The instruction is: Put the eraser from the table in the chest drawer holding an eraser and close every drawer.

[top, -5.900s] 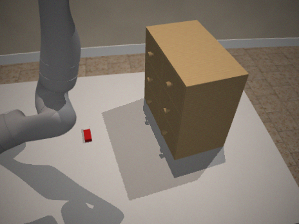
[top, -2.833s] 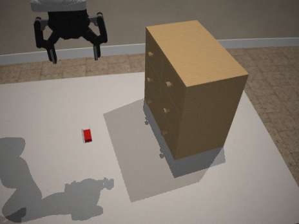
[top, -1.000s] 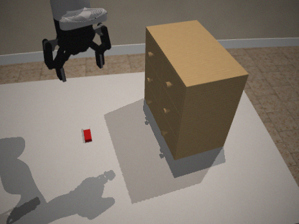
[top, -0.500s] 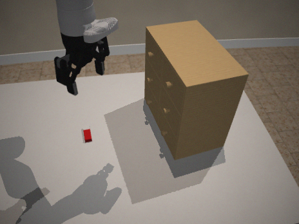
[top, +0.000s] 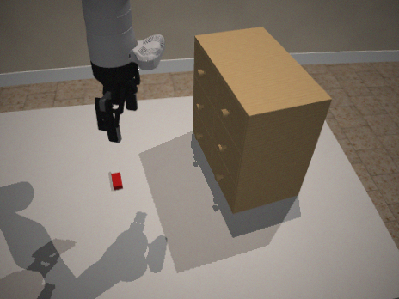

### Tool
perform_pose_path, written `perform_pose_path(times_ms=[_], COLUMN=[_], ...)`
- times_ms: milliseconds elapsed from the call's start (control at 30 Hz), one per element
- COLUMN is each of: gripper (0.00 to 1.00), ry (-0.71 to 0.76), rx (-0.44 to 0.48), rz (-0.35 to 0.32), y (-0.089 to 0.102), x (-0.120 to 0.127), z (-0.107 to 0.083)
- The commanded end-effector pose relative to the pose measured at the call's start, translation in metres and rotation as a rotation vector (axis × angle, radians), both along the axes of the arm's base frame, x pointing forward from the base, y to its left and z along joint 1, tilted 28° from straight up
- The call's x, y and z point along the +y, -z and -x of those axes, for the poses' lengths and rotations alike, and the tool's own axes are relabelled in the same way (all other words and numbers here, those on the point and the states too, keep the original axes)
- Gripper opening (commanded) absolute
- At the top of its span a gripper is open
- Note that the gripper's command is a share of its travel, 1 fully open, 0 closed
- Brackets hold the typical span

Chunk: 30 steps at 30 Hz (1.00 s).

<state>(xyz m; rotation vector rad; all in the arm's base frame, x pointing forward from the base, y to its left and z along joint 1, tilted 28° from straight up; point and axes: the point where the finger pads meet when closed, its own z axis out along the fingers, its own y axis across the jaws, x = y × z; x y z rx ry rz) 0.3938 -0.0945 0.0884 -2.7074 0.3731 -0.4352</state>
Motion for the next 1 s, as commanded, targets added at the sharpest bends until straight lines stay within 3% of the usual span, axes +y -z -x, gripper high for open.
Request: perform_pose_path(times_ms=[0, 567, 967], gripper=[1.0, 1.0, 1.0], ry=[-0.065, -0.353, -0.445], rx=[-0.015, -0.121, -0.155], rz=[0.008, 0.12, 0.156], y=[0.007, 0.028, 0.035], x=[0.01, 0.021, 0.024], z=[-0.004, -0.021, -0.026])
